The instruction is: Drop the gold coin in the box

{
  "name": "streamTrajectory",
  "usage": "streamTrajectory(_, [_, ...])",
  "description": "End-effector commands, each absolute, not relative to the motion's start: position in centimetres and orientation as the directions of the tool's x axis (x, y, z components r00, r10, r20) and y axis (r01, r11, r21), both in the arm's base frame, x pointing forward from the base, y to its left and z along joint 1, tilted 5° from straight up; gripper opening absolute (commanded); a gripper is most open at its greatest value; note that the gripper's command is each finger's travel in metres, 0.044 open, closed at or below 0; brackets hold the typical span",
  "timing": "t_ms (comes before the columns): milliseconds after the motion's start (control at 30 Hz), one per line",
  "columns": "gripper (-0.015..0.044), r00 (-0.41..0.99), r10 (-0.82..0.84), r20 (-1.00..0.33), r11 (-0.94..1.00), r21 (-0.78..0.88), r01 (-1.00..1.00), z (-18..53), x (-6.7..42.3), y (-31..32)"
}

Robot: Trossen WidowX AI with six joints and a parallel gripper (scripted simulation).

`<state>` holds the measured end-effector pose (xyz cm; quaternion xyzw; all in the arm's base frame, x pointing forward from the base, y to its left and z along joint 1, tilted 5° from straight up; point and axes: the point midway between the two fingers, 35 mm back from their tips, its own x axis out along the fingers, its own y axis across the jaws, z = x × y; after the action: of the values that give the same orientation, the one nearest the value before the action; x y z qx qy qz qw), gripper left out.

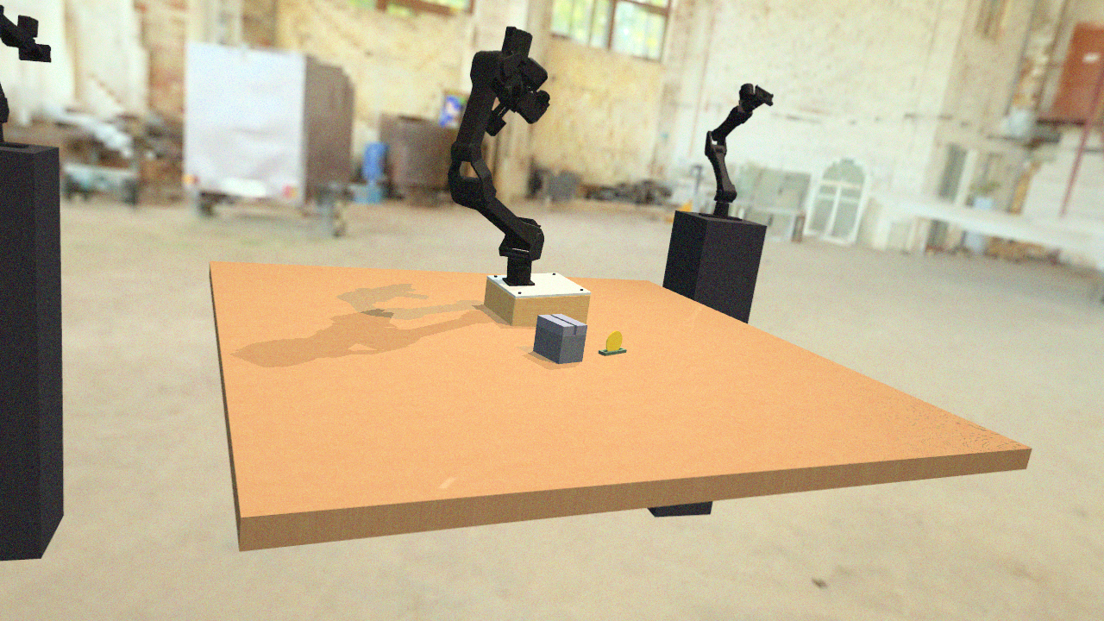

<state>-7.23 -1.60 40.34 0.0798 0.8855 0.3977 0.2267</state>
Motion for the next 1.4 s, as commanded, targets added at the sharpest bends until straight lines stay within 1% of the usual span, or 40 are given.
streamTrajectory(0, [0.0374, -0.880, 0.329, -0.342, 0.672, 0.740, -0.037, 40.3, -7.4, -1.4])
streamTrajectory(100, [0.0295, -0.815, 0.421, -0.398, 0.687, 0.727, 0.000, 40.0, -8.8, 1.7])
streamTrajectory(267, [0.0164, -0.638, 0.571, -0.516, 0.717, 0.692, 0.083, 38.6, -9.8, 8.9])
streamTrajectory(400, [0.0161, -0.479, 0.637, -0.604, 0.738, 0.656, 0.154, 36.8, -8.5, 14.5])
streamTrajectory(533, [0.0161, -0.318, 0.655, -0.686, 0.755, 0.613, 0.232, 34.6, -5.7, 19.5])
streamTrajectory(667, [0.0161, -0.162, 0.626, -0.763, 0.764, 0.558, 0.323, 31.7, -1.3, 23.4])
streamTrajectory(833, [0.0161, 0.012, 0.521, -0.853, 0.754, 0.467, 0.462, 27.3, 5.8, 26.3])
streamTrajectory(967, [0.0161, 0.107, 0.397, -0.911, 0.722, 0.382, 0.577, 23.3, 12.1, 26.4])
streamTrajectory(1100, [0.0161, 0.159, 0.284, -0.946, 0.696, 0.317, 0.644, 19.8, 17.6, 24.9])
streamTrajectory(1233, [0.0161, 0.158, 0.148, -0.976, 0.624, 0.216, 0.751, 15.6, 23.0, 22.0])
streamTrajectory(1367, [0.0161, 0.114, 0.024, -0.993, 0.523, 0.110, 0.845, 11.3, 27.2, 18.0])
